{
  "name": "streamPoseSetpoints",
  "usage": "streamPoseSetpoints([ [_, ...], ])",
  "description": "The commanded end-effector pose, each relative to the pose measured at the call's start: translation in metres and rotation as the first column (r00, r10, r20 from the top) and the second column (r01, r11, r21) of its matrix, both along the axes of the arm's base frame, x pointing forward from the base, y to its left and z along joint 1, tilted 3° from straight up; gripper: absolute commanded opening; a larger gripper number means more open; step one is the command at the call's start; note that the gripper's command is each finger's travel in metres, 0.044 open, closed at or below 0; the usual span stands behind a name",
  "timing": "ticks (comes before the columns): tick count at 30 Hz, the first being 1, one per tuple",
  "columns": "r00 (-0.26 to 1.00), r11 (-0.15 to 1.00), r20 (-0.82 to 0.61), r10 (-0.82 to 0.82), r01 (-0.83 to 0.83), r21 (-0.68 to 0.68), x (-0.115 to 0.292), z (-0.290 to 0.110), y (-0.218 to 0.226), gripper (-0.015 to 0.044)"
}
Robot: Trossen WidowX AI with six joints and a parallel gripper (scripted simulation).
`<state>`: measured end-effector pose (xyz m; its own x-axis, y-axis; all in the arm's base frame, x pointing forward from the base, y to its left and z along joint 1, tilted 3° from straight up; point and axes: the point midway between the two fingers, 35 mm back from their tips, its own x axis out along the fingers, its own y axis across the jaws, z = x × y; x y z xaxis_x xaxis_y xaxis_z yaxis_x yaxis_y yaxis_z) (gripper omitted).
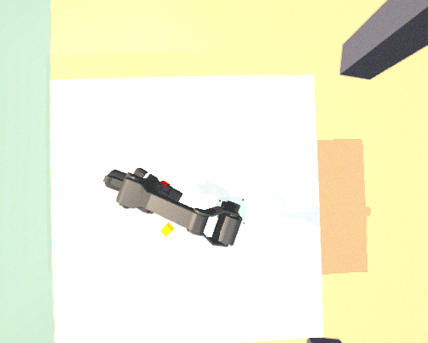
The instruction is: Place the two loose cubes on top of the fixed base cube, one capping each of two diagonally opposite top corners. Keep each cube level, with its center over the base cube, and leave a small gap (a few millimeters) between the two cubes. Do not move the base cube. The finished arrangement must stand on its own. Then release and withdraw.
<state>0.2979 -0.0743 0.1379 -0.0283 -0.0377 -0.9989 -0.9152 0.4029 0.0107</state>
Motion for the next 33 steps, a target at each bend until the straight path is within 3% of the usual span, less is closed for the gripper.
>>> streamPoseSetpoints([
  [1, 1.000, 1.000, 0.017, -0.006, 0.006, -0.008, 0.000, 0.011, 0.000, 0.0105],
  [33, 0.892, 0.892, 0.036, -0.452, 0.452, 0.004, 0.004, -0.009, 0.095, 0.0105],
])
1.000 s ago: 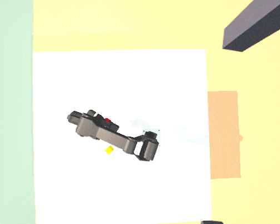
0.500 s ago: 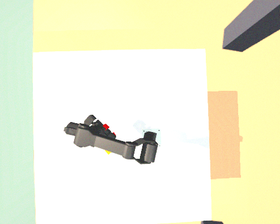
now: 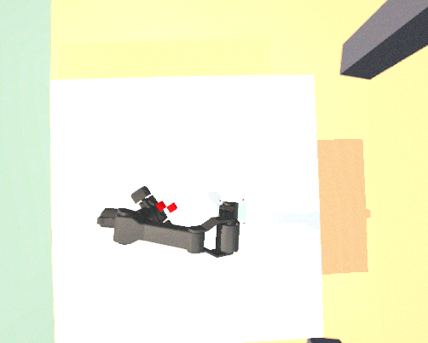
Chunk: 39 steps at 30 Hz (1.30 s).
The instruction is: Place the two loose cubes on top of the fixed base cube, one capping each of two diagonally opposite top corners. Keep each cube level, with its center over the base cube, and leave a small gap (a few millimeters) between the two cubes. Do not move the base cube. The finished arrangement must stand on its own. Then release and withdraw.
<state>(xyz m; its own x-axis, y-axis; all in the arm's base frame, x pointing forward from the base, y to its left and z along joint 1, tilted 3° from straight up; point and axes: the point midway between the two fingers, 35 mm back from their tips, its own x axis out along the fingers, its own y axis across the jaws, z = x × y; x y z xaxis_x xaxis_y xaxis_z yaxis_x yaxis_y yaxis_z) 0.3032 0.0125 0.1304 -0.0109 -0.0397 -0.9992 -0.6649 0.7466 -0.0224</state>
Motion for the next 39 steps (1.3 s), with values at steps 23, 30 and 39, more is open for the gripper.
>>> streamPoseSetpoints([
  [23, 0.920, 0.920, 0.011, -0.391, 0.391, 0.010, -0.020, -0.017, 0.079, 0.0105],
  [30, 0.872, 0.872, 0.012, -0.489, 0.489, 0.011, -0.029, -0.021, 0.099, 0.0105],
  [39, 0.801, 0.801, 0.013, -0.599, 0.599, 0.011, -0.042, -0.027, 0.122, 0.0105],
])
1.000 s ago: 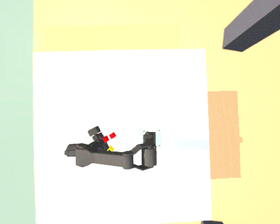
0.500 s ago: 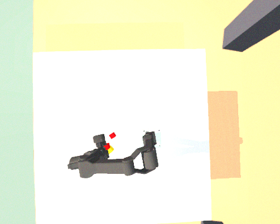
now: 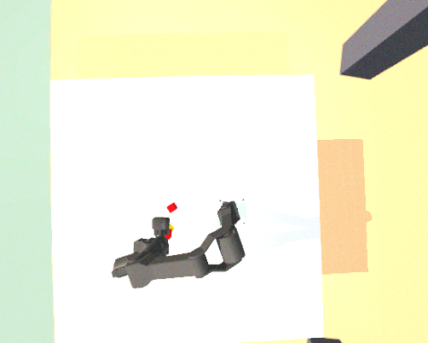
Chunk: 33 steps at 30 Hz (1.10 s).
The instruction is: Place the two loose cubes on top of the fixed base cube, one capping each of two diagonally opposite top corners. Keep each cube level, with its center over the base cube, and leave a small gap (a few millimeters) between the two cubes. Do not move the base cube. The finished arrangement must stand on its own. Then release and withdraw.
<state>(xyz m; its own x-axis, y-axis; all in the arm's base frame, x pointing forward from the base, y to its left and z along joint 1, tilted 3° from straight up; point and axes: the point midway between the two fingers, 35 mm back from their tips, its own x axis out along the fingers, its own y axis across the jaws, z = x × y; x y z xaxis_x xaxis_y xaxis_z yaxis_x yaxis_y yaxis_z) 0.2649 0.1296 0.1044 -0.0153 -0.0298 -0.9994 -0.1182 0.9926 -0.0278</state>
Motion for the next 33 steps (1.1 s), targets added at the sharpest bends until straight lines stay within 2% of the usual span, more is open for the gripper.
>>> streamPoseSetpoints([
  [1, 0.999, 0.999, 0.001, -0.036, 0.036, 0.005, -0.004, -0.001, 0.005, 0.0105],
  [33, 0.999, 0.999, 0.006, -0.044, 0.044, -0.002, -0.004, -0.026, 0.004, 0.0105],
])
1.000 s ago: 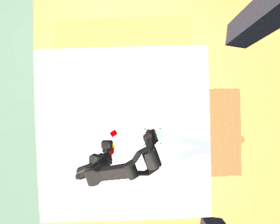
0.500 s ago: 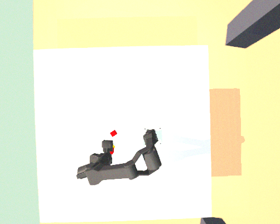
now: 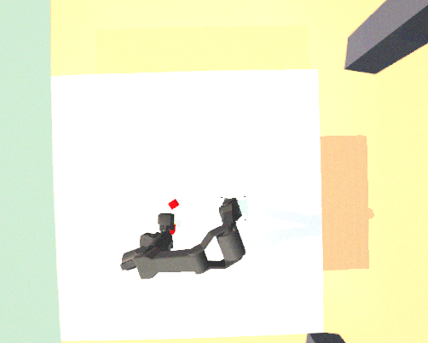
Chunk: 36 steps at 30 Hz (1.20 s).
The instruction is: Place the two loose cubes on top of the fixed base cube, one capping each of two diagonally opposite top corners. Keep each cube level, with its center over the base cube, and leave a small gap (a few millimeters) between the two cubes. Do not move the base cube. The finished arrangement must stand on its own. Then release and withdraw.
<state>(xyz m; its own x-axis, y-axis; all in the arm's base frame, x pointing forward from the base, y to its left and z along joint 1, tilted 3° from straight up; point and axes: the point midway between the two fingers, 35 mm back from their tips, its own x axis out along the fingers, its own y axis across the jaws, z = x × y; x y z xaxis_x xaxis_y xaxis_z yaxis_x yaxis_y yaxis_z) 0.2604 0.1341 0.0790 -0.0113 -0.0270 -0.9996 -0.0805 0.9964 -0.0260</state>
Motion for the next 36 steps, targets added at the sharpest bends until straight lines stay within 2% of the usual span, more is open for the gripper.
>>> streamPoseSetpoints([
  [1, 1.000, 1.000, 0.001, -0.006, 0.006, -0.005, 0.000, -0.001, -0.001, 0.0105],
  [18, 1.000, 1.000, -0.004, -0.004, 0.004, 0.002, 0.000, -0.002, -0.001, 0.0105],
  [22, 1.000, 1.000, -0.004, -0.004, 0.004, 0.002, 0.000, -0.002, -0.001, 0.0205],
  [36, 1.000, 1.000, -0.002, -0.005, 0.005, -0.001, 0.001, 0.013, -0.001, 0.0205],
])
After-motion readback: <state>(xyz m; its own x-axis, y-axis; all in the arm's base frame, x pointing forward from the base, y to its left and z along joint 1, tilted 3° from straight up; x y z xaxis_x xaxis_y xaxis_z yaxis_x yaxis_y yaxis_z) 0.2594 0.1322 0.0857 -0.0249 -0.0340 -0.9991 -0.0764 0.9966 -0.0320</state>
